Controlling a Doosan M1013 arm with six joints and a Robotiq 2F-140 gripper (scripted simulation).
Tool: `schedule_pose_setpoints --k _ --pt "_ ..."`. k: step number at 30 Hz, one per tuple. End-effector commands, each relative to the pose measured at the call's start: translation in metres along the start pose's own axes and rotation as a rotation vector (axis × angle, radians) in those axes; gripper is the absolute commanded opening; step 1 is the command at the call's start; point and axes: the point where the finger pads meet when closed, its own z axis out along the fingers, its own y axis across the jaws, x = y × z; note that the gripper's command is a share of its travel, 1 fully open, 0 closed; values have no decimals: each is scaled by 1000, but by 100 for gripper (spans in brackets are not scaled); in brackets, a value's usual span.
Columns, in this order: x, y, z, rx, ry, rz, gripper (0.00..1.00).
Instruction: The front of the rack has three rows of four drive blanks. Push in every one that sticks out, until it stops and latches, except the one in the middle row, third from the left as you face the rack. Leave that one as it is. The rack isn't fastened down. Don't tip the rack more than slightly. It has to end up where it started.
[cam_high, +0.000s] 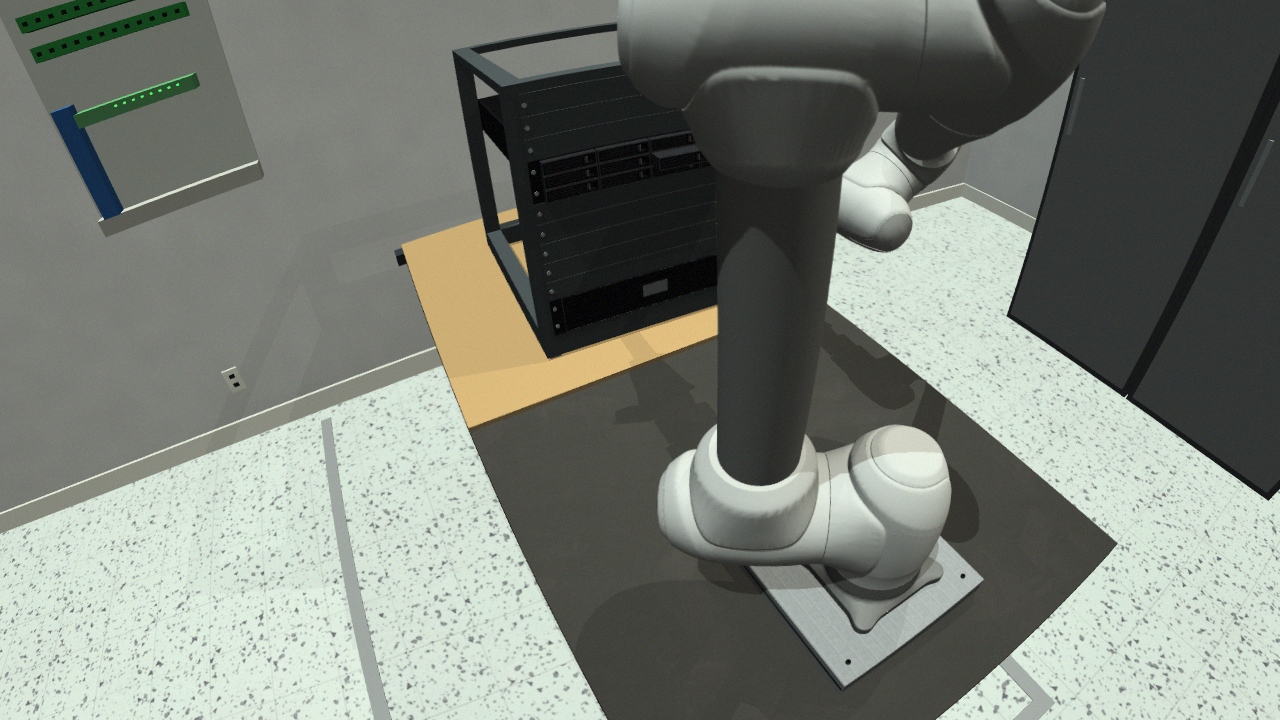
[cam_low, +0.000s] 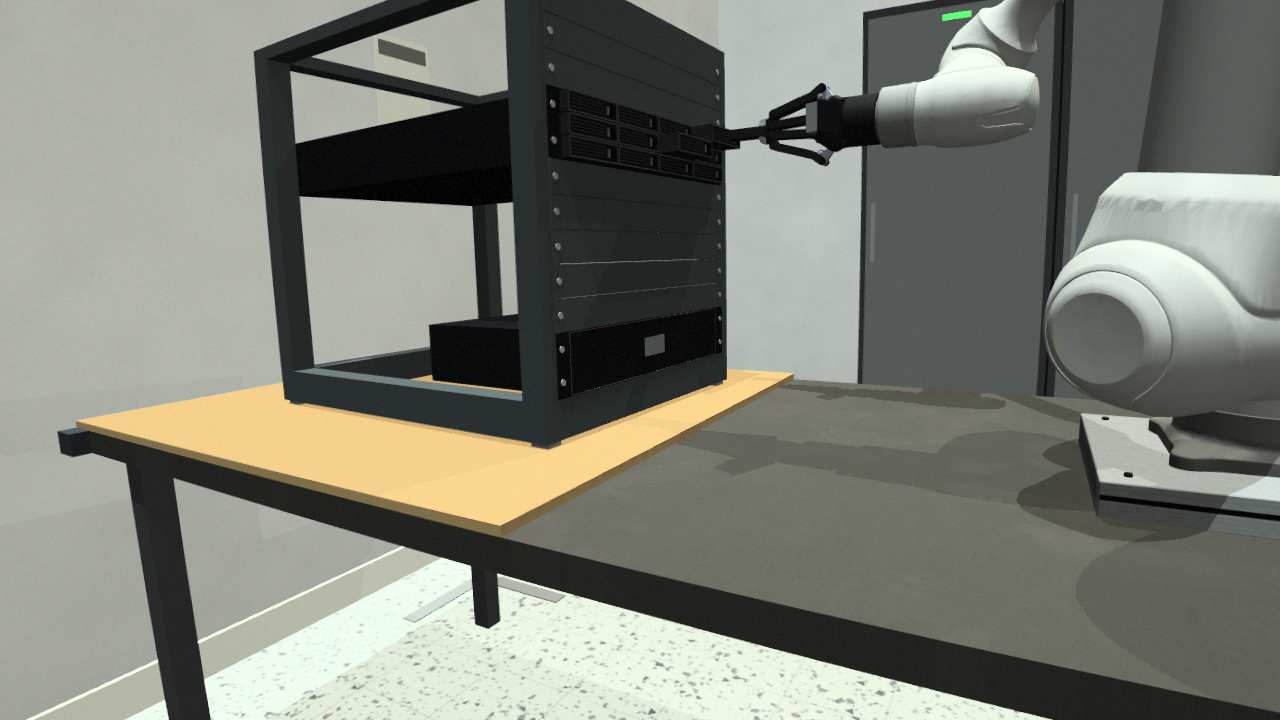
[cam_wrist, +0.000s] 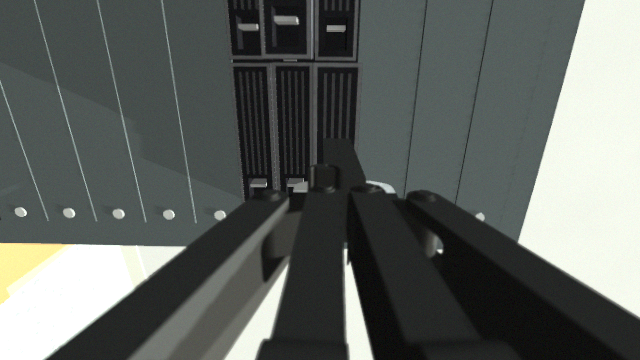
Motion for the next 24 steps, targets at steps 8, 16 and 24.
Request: schedule_pose_setpoints --k 8,16,24 --pt "0 1 0 -1 0 0 10" --pt "0 1 6 -1 0 0 10" --pt "0 1 10 -1 0 0 10"
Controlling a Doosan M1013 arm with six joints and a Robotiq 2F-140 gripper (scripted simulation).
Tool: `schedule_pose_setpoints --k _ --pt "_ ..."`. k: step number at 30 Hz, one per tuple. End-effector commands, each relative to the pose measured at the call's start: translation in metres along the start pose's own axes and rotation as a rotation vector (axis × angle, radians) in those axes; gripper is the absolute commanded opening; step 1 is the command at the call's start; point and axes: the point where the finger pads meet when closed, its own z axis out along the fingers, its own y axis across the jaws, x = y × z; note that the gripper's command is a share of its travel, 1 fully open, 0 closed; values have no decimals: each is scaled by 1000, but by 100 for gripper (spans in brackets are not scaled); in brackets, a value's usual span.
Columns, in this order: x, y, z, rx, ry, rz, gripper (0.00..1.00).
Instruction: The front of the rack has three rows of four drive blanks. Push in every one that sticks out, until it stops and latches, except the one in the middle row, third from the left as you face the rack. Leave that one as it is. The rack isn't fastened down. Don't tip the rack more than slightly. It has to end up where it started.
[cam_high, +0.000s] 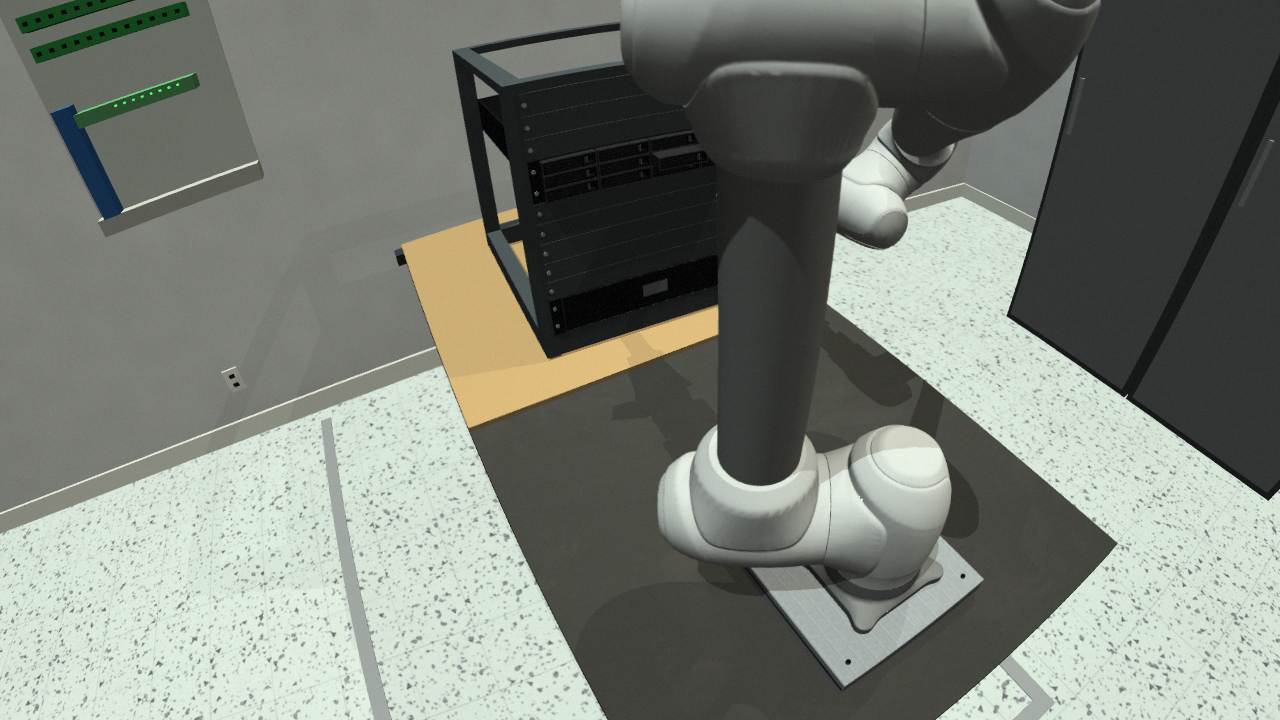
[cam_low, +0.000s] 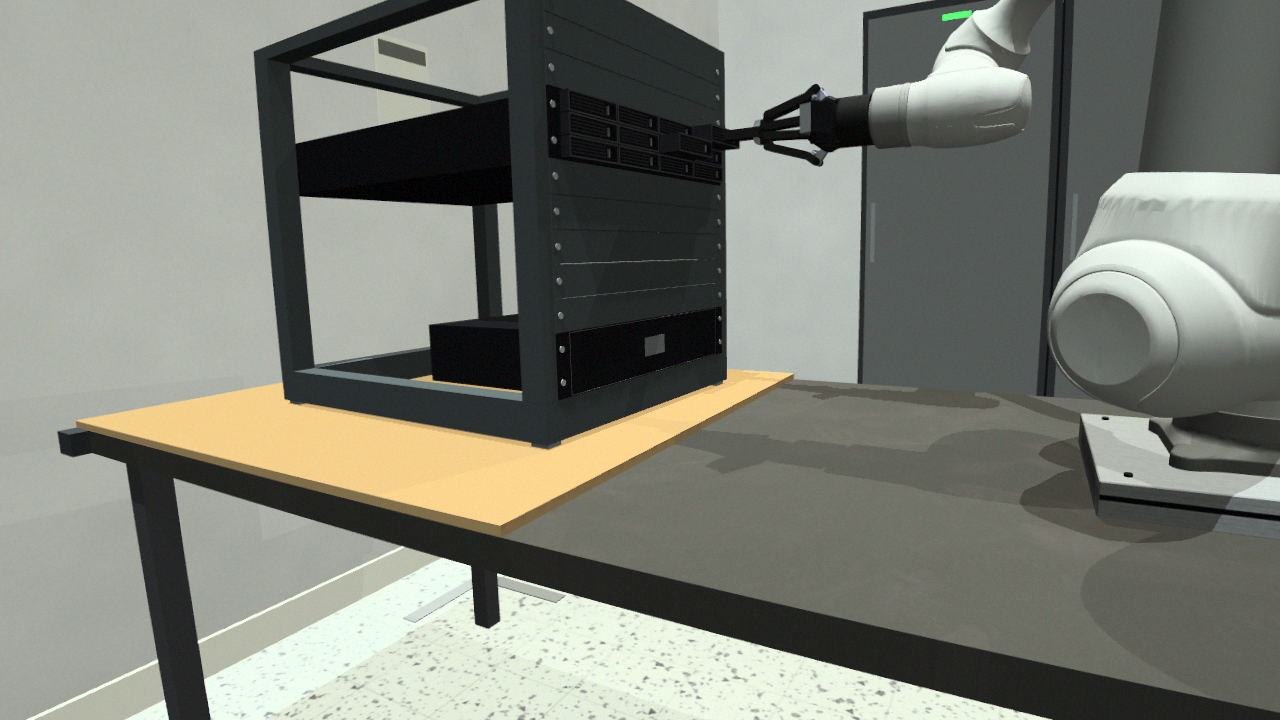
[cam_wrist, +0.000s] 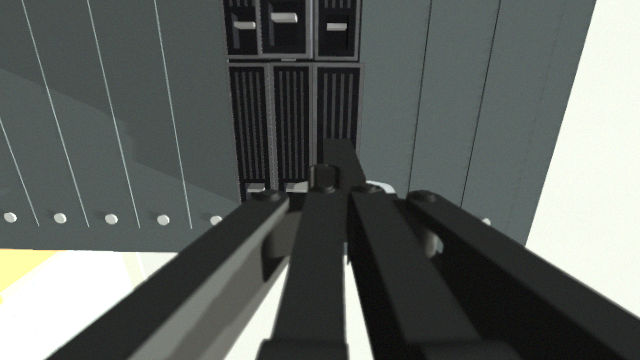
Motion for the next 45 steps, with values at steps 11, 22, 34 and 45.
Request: schedule_pose_setpoints --k 11,22,34,45 --pt "0 1 5 -1 0 0 10" --pt "0 1 10 -1 0 0 10" --pt "0 1 19 -1 0 0 10" --pt "0 1 21 -1 0 0 10"
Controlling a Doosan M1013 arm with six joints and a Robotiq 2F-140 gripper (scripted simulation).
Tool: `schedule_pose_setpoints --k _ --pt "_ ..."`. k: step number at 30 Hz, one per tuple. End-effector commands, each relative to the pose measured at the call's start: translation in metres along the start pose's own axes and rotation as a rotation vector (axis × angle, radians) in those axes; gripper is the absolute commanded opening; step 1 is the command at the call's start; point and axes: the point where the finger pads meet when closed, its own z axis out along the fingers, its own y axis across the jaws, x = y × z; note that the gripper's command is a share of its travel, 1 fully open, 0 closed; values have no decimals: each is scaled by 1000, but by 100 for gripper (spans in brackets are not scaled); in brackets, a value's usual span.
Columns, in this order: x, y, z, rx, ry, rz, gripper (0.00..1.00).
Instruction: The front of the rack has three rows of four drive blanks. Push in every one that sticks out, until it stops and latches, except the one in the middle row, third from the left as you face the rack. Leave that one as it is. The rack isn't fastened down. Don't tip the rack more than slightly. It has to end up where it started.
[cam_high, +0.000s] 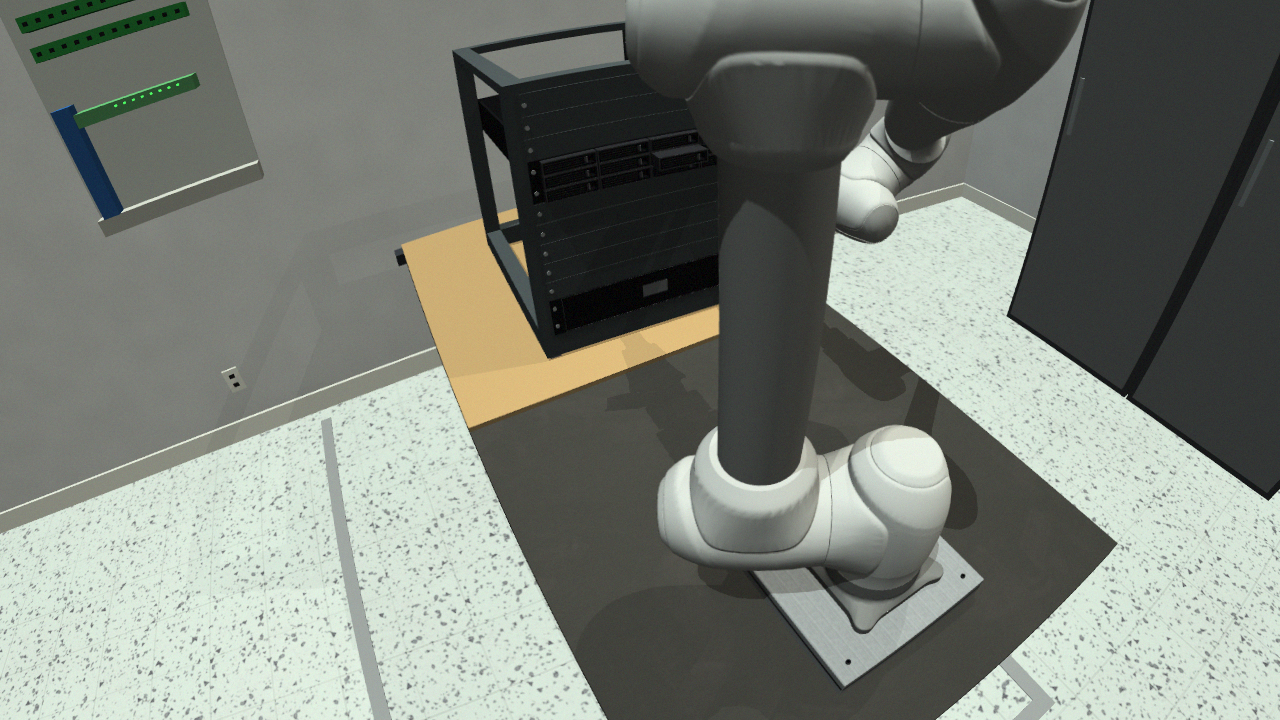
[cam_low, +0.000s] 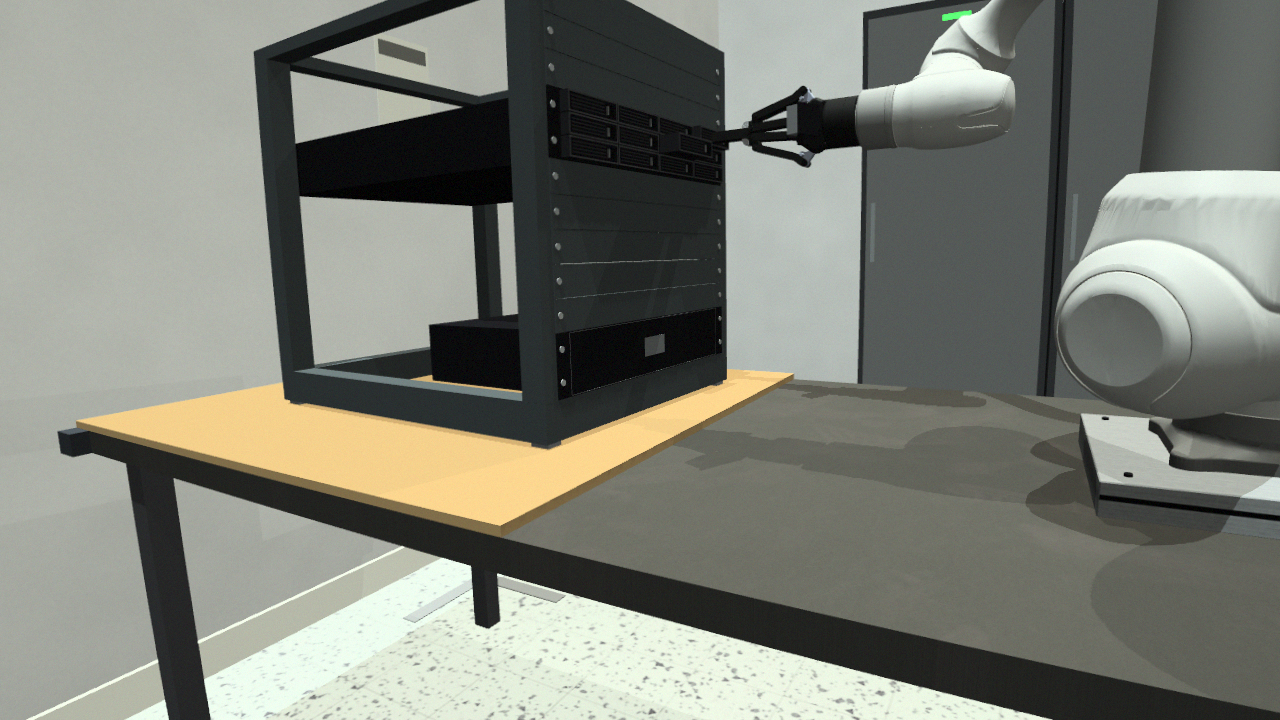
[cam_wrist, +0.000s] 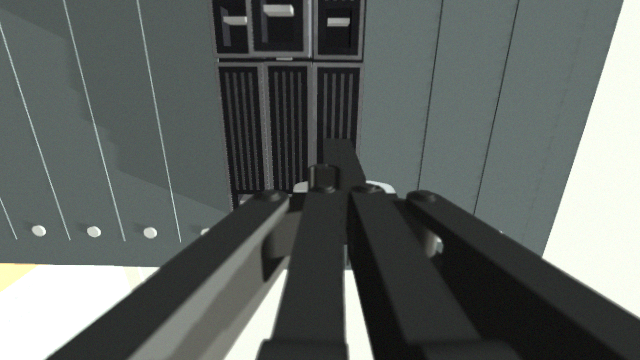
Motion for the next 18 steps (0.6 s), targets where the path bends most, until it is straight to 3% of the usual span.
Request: schedule_pose_setpoints --k 1,18 --pt "0 1 0 -1 0 0 10" --pt "0 1 3 -1 0 0 10"
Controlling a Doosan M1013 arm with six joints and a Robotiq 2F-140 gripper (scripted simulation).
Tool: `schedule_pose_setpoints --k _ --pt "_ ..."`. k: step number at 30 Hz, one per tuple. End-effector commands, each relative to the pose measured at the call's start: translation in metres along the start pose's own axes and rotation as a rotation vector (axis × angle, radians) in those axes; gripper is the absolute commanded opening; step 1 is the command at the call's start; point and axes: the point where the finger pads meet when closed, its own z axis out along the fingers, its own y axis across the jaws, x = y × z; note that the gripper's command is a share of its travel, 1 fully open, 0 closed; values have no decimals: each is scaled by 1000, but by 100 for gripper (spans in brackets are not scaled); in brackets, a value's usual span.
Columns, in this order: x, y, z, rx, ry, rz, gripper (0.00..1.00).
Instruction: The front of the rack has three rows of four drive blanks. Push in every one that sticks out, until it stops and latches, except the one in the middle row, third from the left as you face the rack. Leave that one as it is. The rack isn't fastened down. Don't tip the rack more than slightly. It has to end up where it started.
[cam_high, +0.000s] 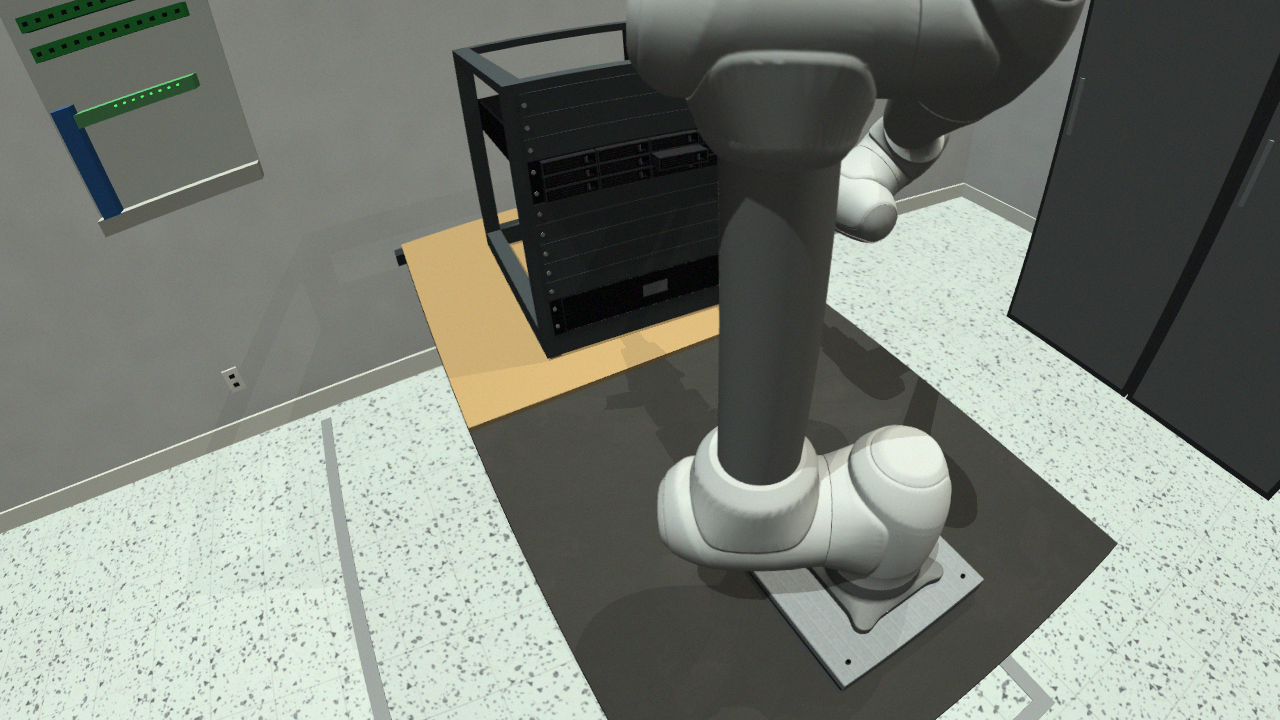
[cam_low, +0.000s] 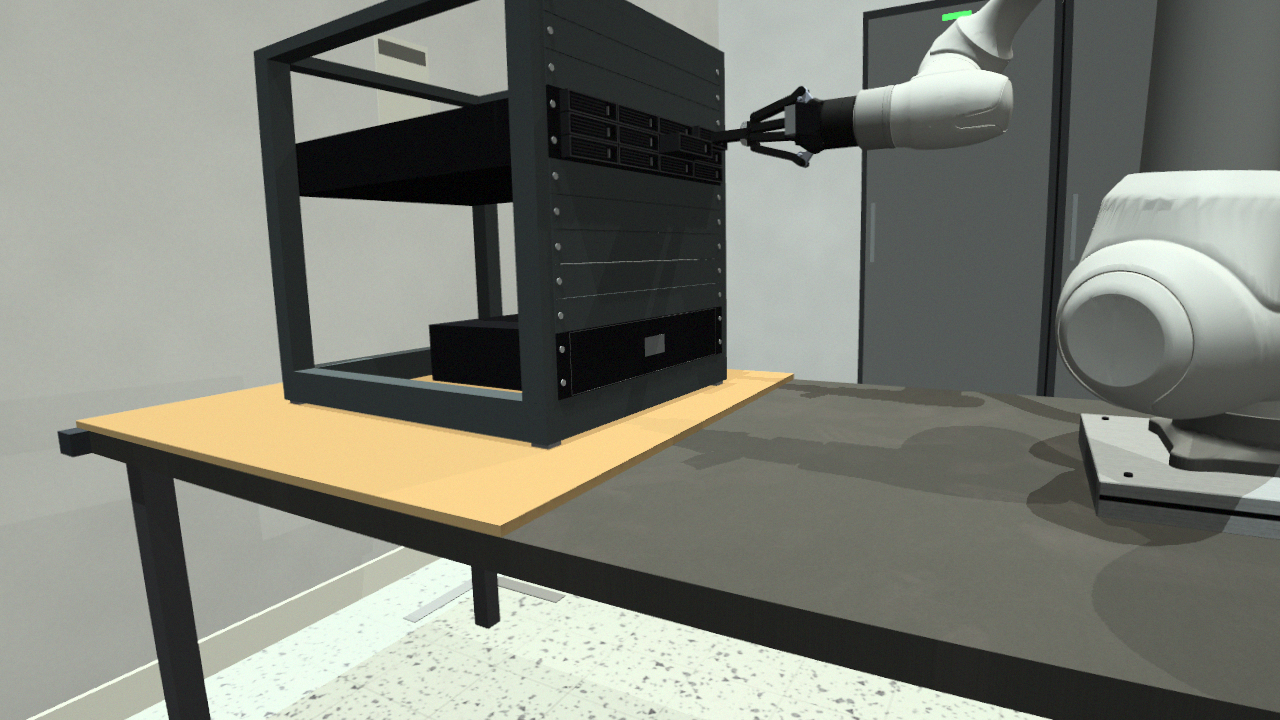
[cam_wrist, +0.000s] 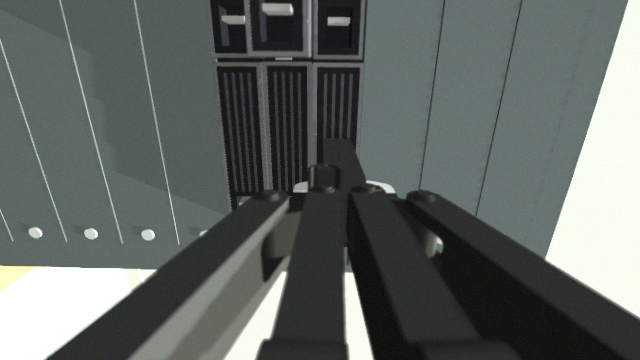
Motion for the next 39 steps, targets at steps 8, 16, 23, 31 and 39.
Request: schedule_pose_setpoints --k 8,16,23,31,39 --pt "0 1 3 -1 0 0 10" --pt "0 1 3 -1 0 0 10" --pt "0 1 6 -1 0 0 10" --pt "0 1 6 -1 0 0 10" --pt "0 1 8 -1 0 0 10"
